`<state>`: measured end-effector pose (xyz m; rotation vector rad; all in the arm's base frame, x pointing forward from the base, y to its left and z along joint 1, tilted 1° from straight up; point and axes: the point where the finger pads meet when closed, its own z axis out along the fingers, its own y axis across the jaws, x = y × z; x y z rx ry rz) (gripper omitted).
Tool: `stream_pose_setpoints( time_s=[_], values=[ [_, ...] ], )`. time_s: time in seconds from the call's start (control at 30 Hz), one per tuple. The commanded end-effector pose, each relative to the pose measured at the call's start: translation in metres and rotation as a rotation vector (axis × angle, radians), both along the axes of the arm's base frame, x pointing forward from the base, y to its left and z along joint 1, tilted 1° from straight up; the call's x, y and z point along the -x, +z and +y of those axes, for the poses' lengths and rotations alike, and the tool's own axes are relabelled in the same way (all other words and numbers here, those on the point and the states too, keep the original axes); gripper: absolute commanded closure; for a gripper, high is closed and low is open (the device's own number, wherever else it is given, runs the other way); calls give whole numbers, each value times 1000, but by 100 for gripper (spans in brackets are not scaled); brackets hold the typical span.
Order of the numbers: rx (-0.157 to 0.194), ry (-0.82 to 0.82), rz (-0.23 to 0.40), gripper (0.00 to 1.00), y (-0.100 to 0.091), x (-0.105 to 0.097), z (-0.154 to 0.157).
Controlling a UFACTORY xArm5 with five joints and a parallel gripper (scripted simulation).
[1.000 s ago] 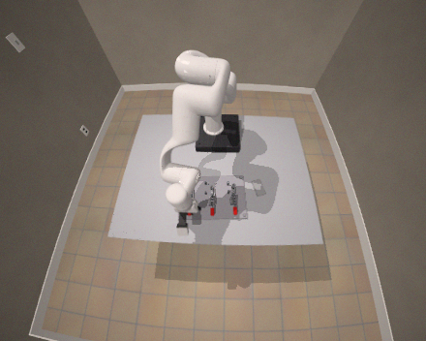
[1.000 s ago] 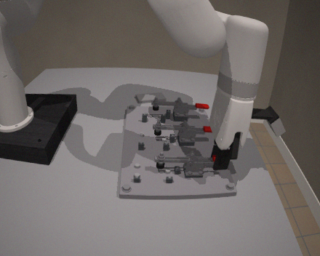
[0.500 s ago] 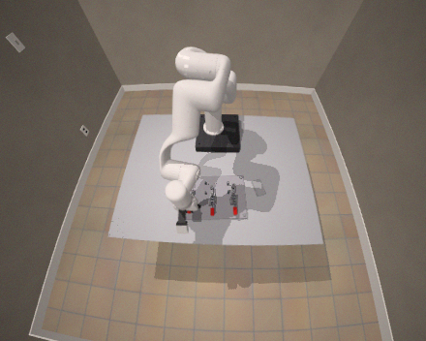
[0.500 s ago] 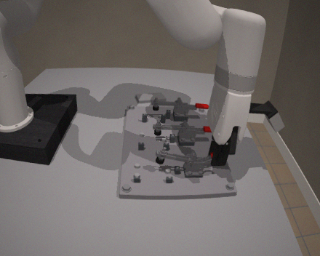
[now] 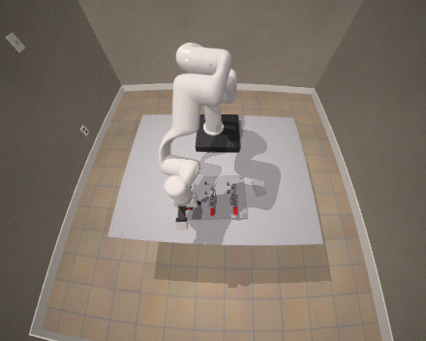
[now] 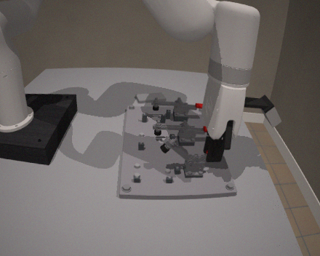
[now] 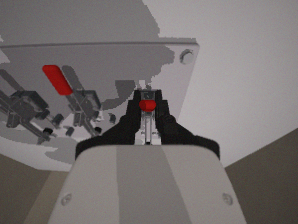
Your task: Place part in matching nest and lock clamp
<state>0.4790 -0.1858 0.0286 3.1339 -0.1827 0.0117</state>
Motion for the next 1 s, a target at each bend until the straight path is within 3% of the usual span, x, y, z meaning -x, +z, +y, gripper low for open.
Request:
stream_pose_setpoints(
  time_s=[0.0,0.97],
  values=[
    [1,-1,-3,100,2,1,0],
    [1,-1,-3,100,6,22,2]
  ],
)
